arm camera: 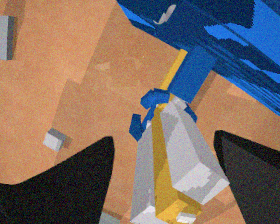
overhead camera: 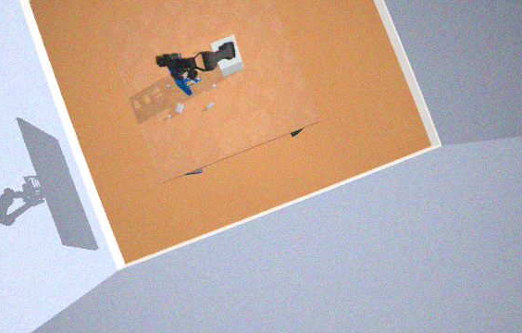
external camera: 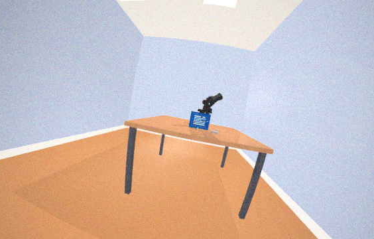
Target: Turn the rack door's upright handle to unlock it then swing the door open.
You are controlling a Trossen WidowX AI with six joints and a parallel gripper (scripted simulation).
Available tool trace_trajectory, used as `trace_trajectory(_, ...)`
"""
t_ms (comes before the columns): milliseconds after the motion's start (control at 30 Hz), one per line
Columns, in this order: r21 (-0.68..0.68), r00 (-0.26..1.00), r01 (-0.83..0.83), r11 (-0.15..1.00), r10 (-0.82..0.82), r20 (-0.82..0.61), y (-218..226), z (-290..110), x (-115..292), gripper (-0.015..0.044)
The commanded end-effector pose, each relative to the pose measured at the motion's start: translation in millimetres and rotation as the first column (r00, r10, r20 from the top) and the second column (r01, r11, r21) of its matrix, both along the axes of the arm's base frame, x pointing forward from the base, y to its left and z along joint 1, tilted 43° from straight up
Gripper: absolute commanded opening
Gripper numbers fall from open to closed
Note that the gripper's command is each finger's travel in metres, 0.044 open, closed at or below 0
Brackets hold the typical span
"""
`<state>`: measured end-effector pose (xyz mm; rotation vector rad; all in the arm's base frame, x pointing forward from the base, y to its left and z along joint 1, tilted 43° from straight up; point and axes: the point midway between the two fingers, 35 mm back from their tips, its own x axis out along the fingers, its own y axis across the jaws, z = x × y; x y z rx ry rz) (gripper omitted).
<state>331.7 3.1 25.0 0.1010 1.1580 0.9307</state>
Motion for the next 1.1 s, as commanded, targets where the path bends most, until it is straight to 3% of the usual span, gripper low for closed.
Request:
trace_trajectory(0, 0.004, 0.982, 0.14, 0.99, -0.138, -0.125, -0.5, -0.2, 0.5, 0.0284)
trace_trajectory(200, -0.02, 0.885, 0.351, 0.936, -0.339, -0.319, -0.6, -0.2, 0.5, 0.0284)
trace_trajectory(433, -0.1, 0.676, 0.564, 0.82, -0.528, -0.515, -0.6, -0.2, 0.5, 0.0284)
trace_trajectory(767, -0.293, 0.246, 0.759, 0.581, -0.673, -0.697, -0.6, -0.2, 0.5, 0.0284)
trace_trajectory(1067, -0.51, -0.193, 0.791, 0.337, -0.654, -0.731, -0.6, -0.2, 0.5, 0.0284)
